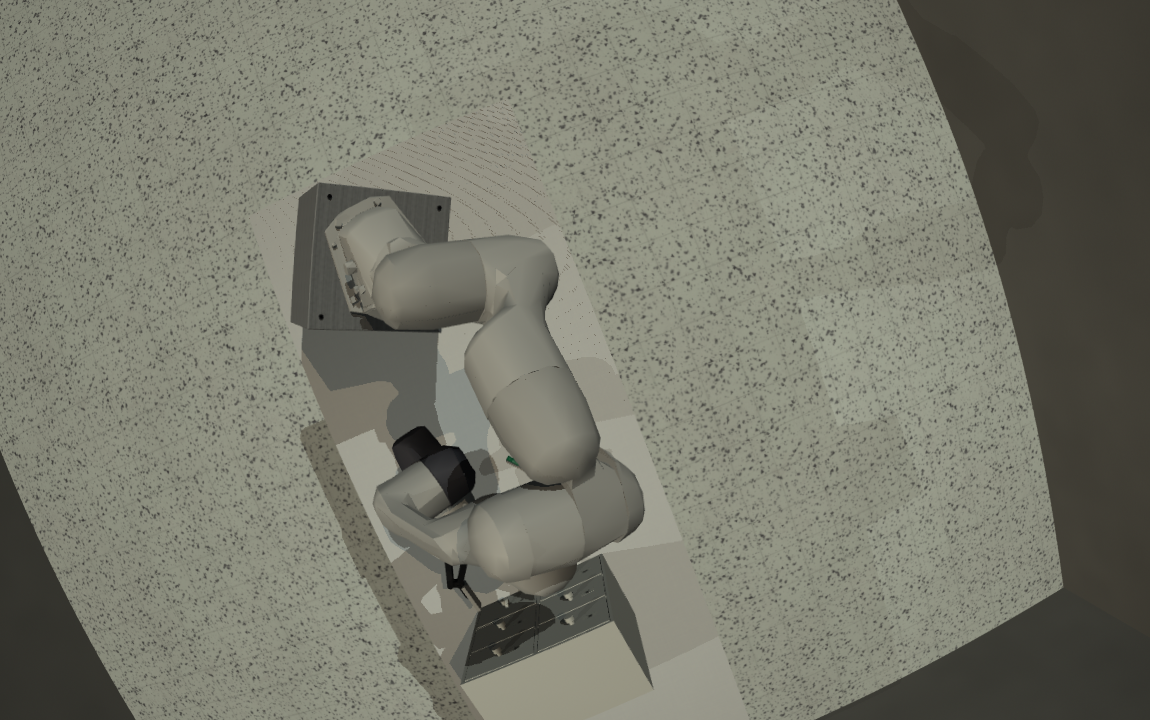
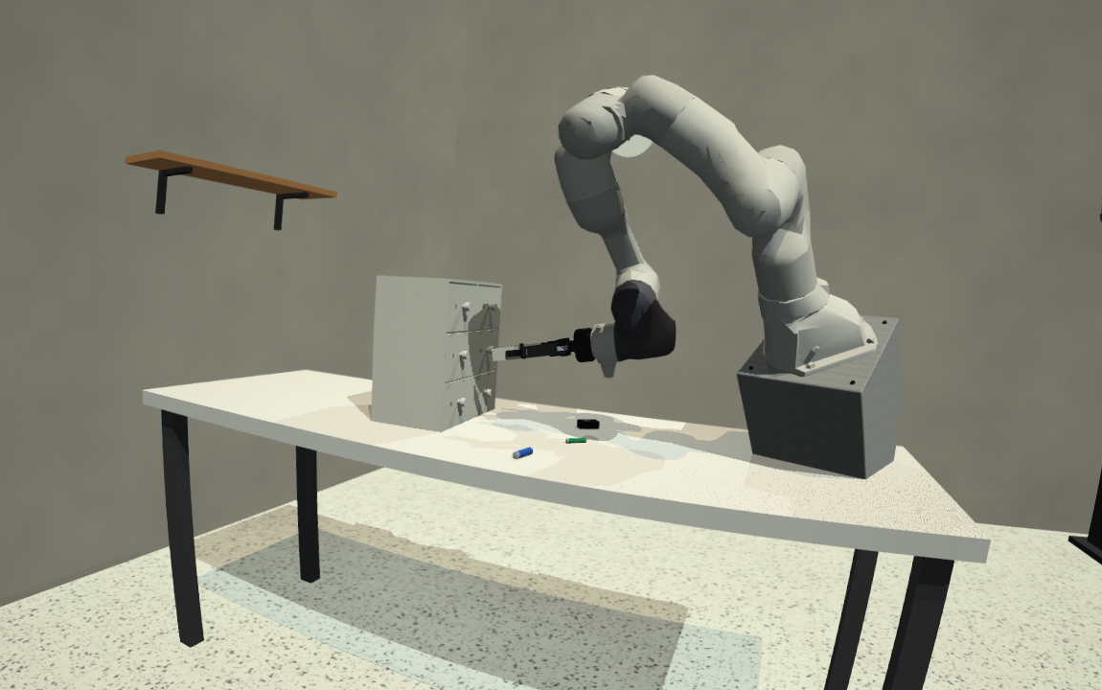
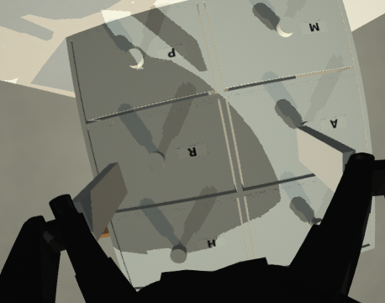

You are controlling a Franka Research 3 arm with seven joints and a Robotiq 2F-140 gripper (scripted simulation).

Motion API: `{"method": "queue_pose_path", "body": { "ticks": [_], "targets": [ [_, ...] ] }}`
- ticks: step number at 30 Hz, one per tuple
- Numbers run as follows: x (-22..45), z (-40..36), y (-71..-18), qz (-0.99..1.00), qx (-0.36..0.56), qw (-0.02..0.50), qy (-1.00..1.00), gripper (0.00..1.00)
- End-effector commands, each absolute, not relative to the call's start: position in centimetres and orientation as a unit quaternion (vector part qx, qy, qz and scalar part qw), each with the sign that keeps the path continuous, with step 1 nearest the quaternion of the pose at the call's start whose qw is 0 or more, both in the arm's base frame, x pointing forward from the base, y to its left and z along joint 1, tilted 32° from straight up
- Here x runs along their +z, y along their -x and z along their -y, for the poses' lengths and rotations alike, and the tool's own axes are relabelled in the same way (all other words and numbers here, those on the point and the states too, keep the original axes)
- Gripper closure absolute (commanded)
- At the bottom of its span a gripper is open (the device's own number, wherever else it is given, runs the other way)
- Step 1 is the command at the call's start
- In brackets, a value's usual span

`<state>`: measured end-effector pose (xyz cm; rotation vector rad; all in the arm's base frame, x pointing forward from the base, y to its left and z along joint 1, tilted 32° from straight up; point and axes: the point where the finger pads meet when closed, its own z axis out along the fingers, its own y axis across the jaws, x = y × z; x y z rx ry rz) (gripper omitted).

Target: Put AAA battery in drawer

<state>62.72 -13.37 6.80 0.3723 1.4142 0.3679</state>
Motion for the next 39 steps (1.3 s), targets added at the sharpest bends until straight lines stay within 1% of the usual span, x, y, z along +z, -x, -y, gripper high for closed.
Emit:
{"method": "queue_pose_path", "body": {
  "ticks": [1, 26, 33, 39],
  "targets": [
    [6.8, 13.4, -62.7, -0.641, 0.165, 0.730, -0.168, 0.00],
    [6.9, 13.4, -62.7, -0.644, 0.166, 0.728, -0.167, 0.00],
    [7.0, 13.5, -62.3, -0.659, 0.169, 0.714, -0.164, 0.00],
    [7.3, 13.7, -61.7, -0.685, 0.175, 0.690, -0.157, 0.00]
  ]
}}
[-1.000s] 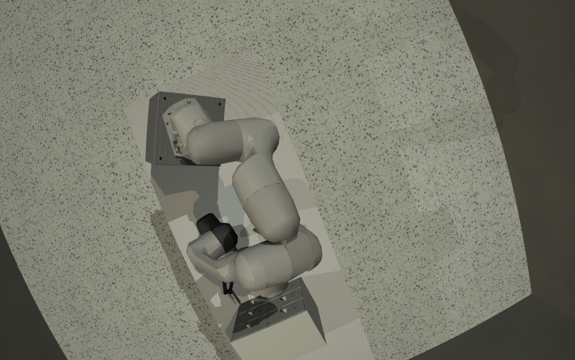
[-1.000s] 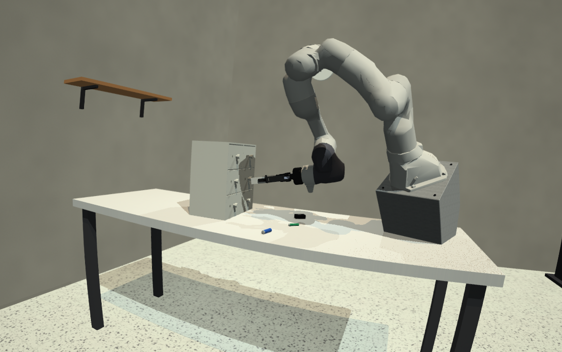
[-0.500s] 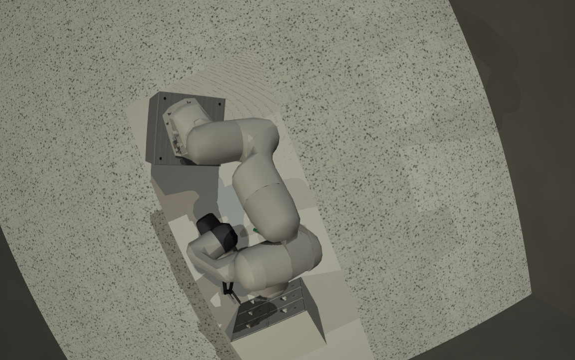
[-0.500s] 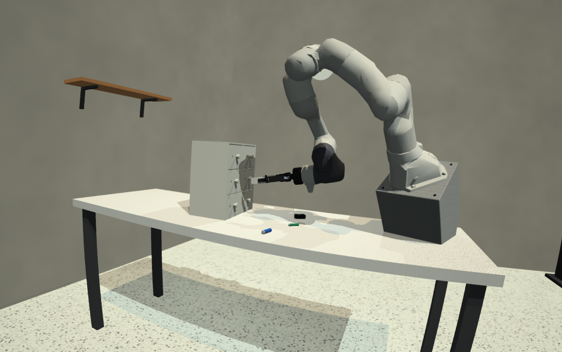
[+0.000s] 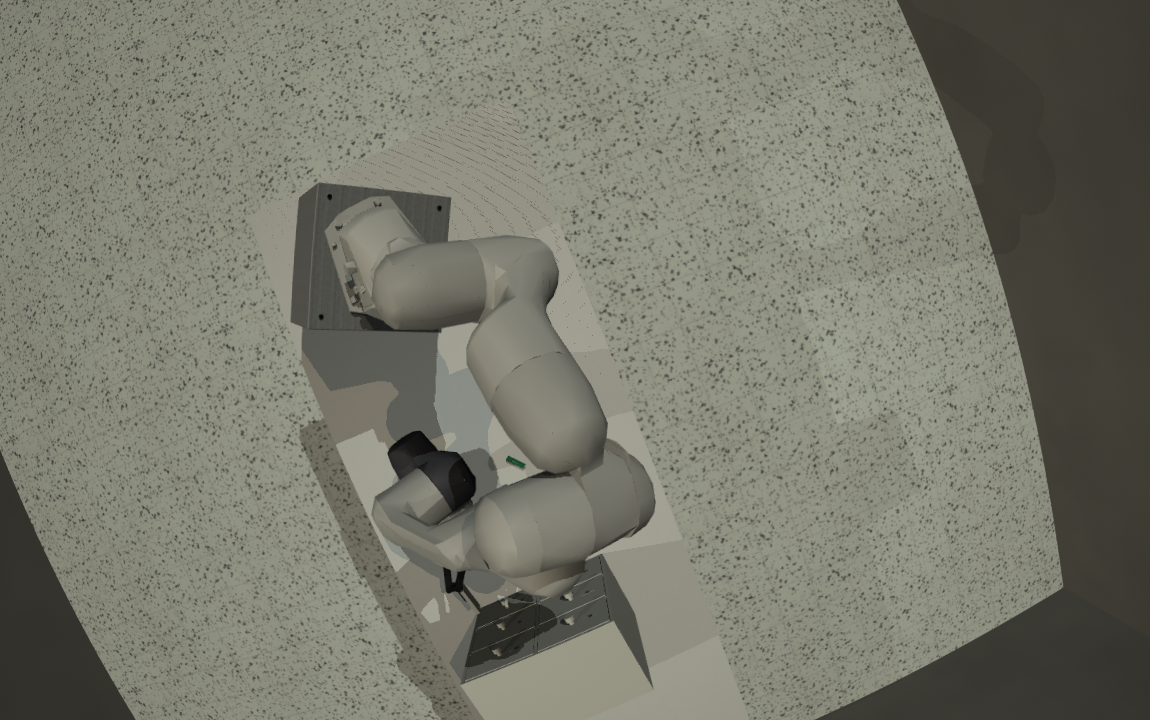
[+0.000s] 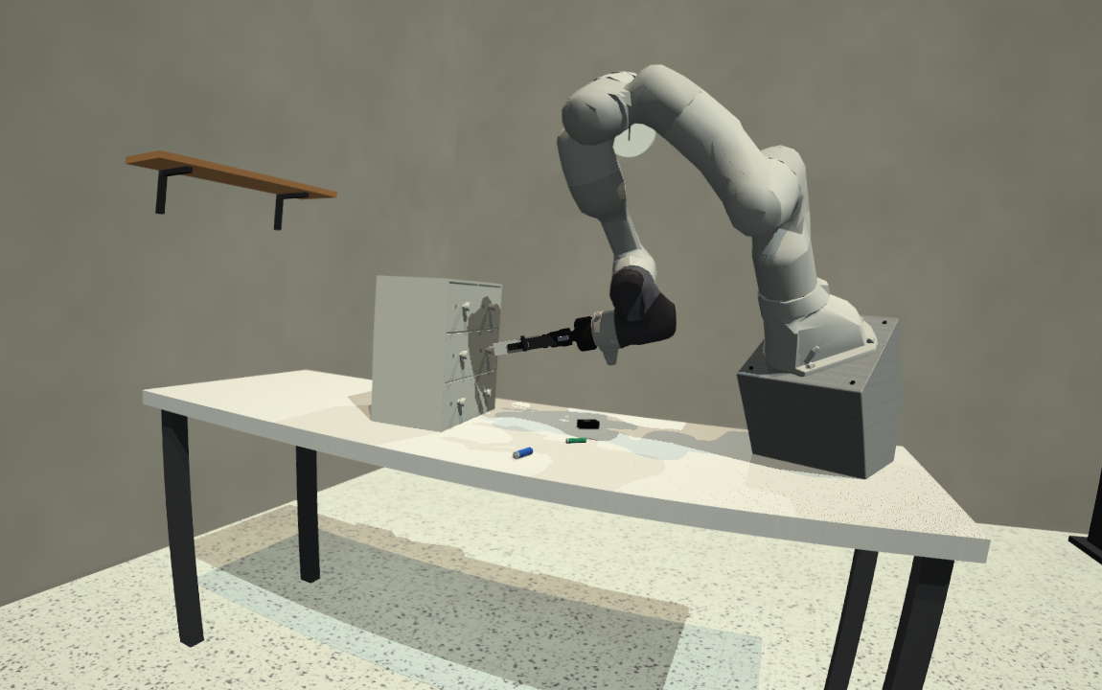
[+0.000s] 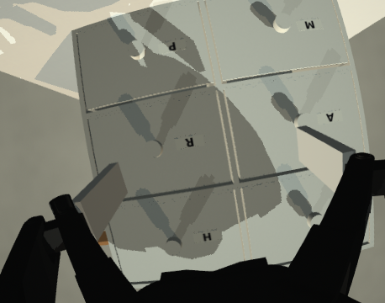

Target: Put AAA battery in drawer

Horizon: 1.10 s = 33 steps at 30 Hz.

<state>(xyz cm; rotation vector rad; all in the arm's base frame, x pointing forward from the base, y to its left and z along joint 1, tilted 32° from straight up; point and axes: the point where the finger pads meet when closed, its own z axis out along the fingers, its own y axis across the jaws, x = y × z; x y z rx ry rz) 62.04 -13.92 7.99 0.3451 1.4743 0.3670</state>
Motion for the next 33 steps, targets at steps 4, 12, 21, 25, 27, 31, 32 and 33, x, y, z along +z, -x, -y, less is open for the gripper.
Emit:
{"method": "queue_pose_path", "body": {
  "ticks": [4, 12, 21, 25, 27, 31, 32, 33],
  "targets": [
    [7.5, 13.8, -61.3, -0.696, 0.178, 0.678, -0.154, 0.00],
    [8.2, 14.2, -59.7, -0.754, 0.191, 0.613, -0.138, 0.00],
    [9.1, 14.7, -57.6, -0.819, 0.205, 0.524, -0.115, 0.00],
    [9.7, 15.1, -56.3, -0.856, 0.214, 0.460, -0.099, 0.00],
    [10.0, 15.2, -55.7, -0.871, 0.217, 0.432, -0.092, 0.00],
    [10.5, 15.5, -54.6, -0.891, 0.218, 0.391, -0.076, 0.00],
    [10.6, 15.6, -54.4, -0.896, 0.218, 0.380, -0.072, 0.00],
    [10.7, 15.7, -54.1, -0.901, 0.219, 0.369, -0.069, 0.00]
  ]
}}
